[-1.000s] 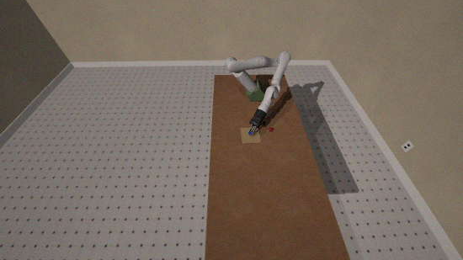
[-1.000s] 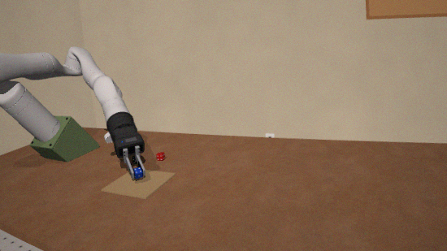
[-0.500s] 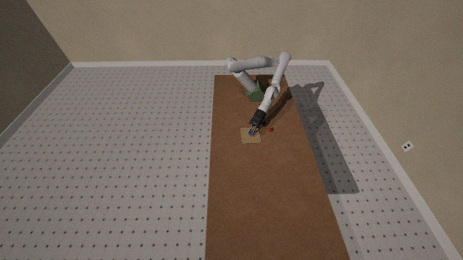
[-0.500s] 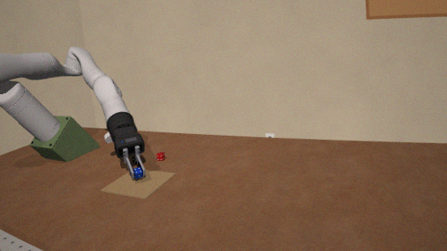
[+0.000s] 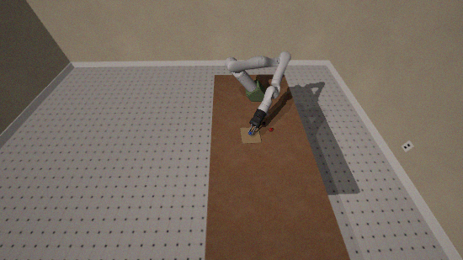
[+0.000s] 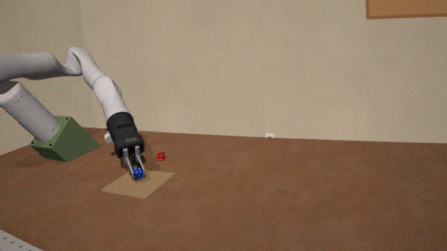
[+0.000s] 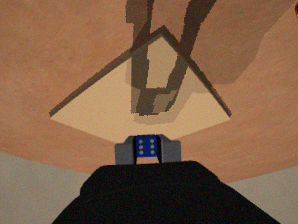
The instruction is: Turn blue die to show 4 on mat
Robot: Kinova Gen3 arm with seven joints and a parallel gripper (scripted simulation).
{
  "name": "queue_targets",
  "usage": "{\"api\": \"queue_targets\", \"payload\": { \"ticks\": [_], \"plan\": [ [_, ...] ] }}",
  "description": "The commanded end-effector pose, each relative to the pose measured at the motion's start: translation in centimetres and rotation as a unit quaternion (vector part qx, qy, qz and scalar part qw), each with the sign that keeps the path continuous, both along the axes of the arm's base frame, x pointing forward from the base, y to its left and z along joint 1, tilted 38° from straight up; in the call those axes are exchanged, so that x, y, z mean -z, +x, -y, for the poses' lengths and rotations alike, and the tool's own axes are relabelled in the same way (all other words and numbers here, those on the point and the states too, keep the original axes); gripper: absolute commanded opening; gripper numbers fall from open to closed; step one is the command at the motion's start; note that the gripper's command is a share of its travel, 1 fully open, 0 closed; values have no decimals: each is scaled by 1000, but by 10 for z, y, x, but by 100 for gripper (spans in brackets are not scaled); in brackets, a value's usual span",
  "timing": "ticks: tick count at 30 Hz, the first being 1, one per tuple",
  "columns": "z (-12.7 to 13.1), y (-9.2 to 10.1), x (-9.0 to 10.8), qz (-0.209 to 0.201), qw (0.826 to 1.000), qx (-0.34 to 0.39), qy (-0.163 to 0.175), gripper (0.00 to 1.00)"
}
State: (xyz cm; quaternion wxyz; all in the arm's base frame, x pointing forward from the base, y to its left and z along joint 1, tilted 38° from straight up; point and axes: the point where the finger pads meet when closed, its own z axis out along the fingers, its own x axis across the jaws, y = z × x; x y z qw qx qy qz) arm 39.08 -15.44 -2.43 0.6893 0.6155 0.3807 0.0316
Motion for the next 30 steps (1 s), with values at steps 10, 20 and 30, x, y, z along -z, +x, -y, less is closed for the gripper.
{"api": "queue_targets", "payload": {
  "ticks": [10,20,30],
  "plan": [
    [2,0,2,0,1000,0,0,40],
    [5,-1,6,0,1000,0,0,40],
    [6,-1,8,0,1000,0,0,40]
  ]
}}
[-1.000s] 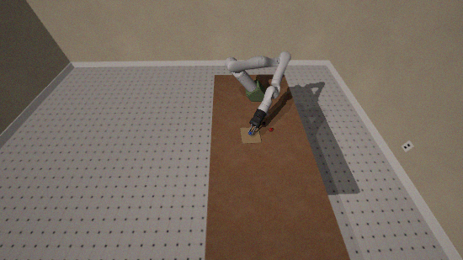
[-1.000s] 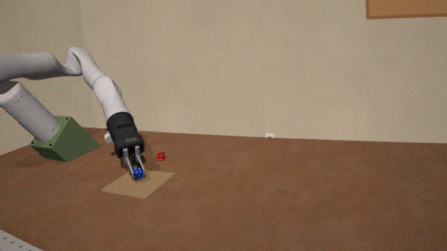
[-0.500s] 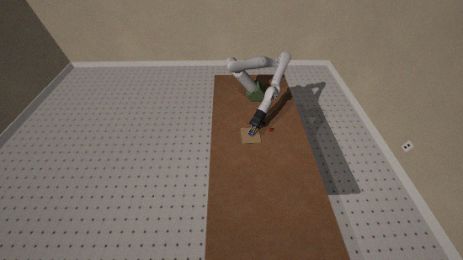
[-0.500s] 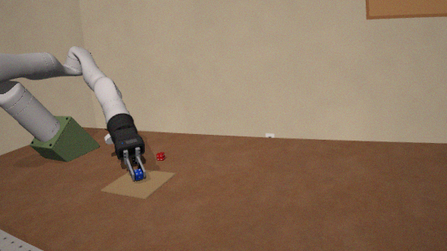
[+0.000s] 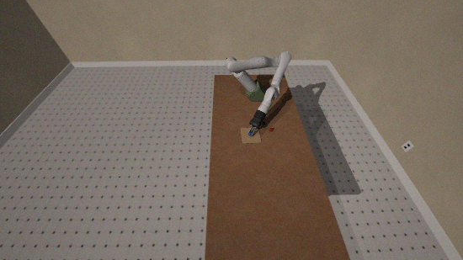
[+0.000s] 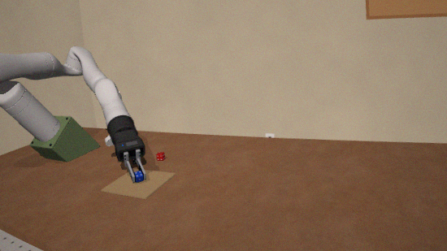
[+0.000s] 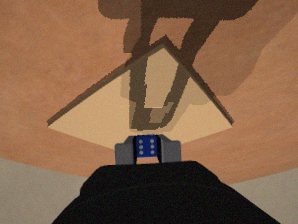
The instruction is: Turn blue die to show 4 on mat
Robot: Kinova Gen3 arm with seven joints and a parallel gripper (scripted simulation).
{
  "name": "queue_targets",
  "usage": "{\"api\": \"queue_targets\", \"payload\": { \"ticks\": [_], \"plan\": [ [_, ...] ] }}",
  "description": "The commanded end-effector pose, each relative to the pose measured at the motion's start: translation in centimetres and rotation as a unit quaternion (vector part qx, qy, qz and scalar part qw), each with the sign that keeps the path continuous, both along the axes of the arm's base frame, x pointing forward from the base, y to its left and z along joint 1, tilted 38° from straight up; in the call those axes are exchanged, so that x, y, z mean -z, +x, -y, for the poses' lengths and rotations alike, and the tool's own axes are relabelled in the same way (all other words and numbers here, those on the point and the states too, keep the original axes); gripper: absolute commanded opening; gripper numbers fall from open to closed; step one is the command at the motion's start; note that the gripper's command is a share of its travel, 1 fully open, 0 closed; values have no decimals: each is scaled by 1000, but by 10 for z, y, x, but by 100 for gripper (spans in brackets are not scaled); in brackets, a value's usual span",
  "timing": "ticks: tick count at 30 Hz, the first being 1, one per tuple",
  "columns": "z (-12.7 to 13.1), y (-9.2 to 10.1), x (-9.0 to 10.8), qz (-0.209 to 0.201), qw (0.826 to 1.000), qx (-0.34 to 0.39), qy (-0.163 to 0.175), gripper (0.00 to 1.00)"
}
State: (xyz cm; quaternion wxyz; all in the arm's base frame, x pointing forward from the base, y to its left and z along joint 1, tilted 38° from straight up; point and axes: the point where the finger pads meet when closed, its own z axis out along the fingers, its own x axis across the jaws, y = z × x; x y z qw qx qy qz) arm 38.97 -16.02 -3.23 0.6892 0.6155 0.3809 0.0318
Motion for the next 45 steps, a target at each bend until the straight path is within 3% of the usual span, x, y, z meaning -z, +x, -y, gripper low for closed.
{"api": "queue_targets", "payload": {
  "ticks": [1,32,33,37,38,40,41,45],
  "plan": [
    [0,0,0,0,1000,0,0,40],
    [0,0,0,0,1000,0,0,40],
    [0,0,0,0,1000,0,0,46],
    [0,0,0,0,1000,0,0,46],
    [0,0,0,0,1000,0,0,52],
    [0,0,0,0,1000,0,0,52],
    [0,0,0,0,1000,0,0,58],
    [0,0,0,0,1000,0,0,64]
  ]
}}
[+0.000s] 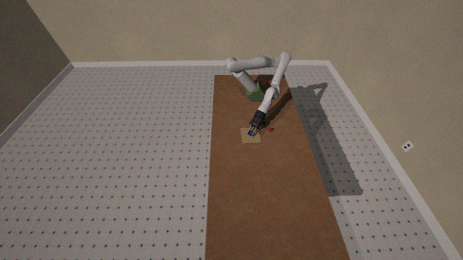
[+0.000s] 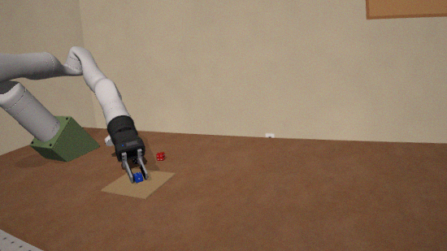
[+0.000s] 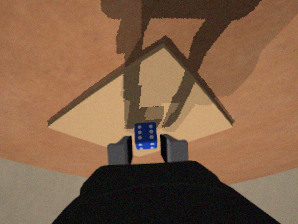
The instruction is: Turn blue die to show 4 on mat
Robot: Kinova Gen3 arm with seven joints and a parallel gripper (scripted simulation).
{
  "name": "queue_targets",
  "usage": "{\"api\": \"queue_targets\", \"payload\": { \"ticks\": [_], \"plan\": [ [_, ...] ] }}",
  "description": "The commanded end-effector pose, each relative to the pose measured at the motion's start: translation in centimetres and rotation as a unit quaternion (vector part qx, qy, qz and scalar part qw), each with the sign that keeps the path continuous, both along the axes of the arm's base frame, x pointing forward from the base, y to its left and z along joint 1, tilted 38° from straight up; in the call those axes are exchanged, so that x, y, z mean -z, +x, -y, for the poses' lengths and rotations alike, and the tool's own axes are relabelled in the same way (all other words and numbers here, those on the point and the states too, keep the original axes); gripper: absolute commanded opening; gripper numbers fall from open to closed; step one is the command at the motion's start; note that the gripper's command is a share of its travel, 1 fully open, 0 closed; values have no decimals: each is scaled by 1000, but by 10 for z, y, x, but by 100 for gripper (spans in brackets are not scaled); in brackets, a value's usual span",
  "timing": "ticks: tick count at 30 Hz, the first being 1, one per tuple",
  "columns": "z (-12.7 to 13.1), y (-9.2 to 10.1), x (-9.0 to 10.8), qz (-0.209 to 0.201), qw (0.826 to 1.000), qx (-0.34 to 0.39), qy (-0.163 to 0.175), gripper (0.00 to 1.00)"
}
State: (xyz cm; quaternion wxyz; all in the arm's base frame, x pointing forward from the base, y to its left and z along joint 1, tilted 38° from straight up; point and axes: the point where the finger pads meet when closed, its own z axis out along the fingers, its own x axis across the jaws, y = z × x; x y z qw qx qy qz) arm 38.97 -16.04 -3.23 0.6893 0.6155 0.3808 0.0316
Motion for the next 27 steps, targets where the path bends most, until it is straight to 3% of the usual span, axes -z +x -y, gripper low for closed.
{"api": "queue_targets", "payload": {
  "ticks": [1,2,27],
  "plan": [
    [0,0,0,0,1000,0,0,64],
    [0,0,0,0,1000,0,0,70],
    [0,0,0,0,1000,0,0,70]
  ]
}}
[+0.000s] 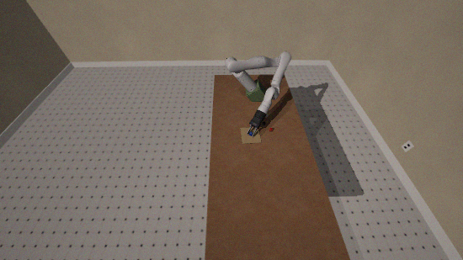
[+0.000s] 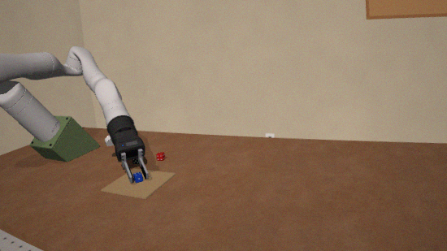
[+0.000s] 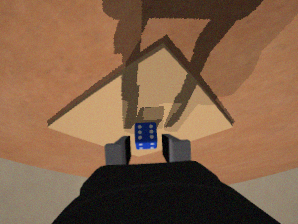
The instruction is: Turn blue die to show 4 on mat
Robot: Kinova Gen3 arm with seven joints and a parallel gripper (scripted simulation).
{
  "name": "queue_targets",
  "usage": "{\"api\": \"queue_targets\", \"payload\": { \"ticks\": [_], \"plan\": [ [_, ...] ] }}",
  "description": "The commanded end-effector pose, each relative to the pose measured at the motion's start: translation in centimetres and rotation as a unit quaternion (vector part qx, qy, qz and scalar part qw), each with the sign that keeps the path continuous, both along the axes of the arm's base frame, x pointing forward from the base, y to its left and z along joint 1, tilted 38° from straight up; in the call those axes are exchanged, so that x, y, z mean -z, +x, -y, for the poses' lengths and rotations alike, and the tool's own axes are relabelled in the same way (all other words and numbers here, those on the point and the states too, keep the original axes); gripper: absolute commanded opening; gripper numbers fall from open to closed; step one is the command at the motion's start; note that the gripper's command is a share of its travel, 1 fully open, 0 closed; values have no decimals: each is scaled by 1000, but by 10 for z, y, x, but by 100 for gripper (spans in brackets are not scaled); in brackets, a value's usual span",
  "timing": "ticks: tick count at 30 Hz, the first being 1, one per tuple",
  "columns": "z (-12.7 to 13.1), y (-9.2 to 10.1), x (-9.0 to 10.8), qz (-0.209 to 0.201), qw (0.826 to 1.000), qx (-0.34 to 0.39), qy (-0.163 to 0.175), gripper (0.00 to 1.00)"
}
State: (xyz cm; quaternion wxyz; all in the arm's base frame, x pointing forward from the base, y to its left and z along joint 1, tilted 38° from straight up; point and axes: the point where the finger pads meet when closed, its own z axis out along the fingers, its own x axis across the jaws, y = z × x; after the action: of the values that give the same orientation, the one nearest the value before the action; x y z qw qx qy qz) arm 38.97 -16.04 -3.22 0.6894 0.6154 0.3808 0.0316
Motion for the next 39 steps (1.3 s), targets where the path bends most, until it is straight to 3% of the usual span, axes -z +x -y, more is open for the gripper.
{"api": "queue_targets", "payload": {
  "ticks": [1,23,39],
  "plan": [
    [0,0,0,0,1000,0,0,70],
    [-2,-1,0,0,1000,0,0,70],
    [-37,-25,-3,0,1000,0,0,70]
  ]
}}
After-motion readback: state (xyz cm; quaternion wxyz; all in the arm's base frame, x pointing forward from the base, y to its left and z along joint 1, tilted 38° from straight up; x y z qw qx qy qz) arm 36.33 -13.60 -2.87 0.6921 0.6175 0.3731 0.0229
